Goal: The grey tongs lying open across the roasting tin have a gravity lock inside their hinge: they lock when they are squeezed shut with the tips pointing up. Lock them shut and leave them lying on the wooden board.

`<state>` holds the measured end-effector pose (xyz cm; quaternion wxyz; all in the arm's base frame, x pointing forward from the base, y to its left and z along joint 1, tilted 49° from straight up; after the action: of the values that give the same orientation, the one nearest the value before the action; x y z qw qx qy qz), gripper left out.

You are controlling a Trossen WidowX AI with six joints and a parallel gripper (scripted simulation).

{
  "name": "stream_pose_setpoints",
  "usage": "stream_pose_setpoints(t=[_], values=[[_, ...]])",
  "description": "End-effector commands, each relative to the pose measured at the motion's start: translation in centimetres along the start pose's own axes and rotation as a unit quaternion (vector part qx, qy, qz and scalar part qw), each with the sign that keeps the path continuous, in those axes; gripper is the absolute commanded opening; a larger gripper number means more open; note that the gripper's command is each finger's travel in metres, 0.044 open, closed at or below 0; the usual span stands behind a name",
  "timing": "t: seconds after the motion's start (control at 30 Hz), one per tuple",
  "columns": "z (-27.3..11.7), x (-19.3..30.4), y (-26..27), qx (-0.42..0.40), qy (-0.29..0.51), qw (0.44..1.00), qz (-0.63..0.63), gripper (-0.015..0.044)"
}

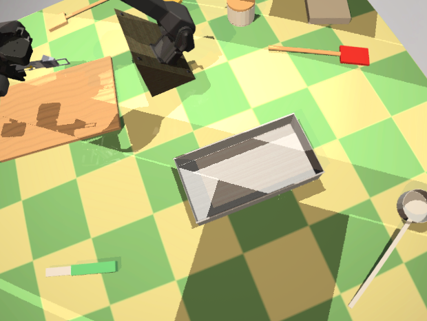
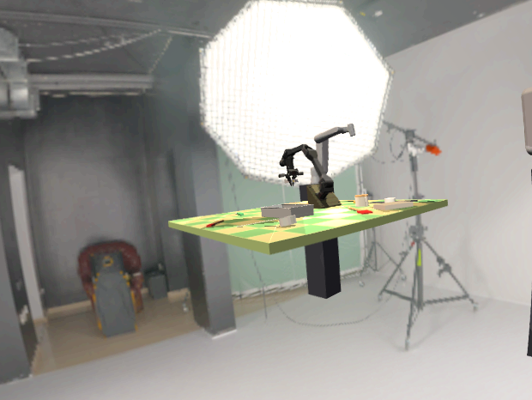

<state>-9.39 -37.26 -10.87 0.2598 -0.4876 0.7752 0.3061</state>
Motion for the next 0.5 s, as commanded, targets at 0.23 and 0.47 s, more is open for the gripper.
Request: stream_pose_setpoints(t=[0.23, 0.47], values=[[0.5, 0.2, 0.0, 0.003, 0.000, 1.000, 0.003, -0.0150], [1.6, 0.4, 0.0, 0.003, 0.000, 1.000, 0.003, -0.0150]])
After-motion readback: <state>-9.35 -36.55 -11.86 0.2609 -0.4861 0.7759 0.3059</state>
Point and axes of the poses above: the point midway between the two fingers, 35 mm back from their tips, its own z axis out along the fingers, its own y axis across the jaws, x = y × z, the point moved 9 cm from there along -z, back along the fingers, and after that the axes turned 6 degrees about -z, right-handed, at the moved point
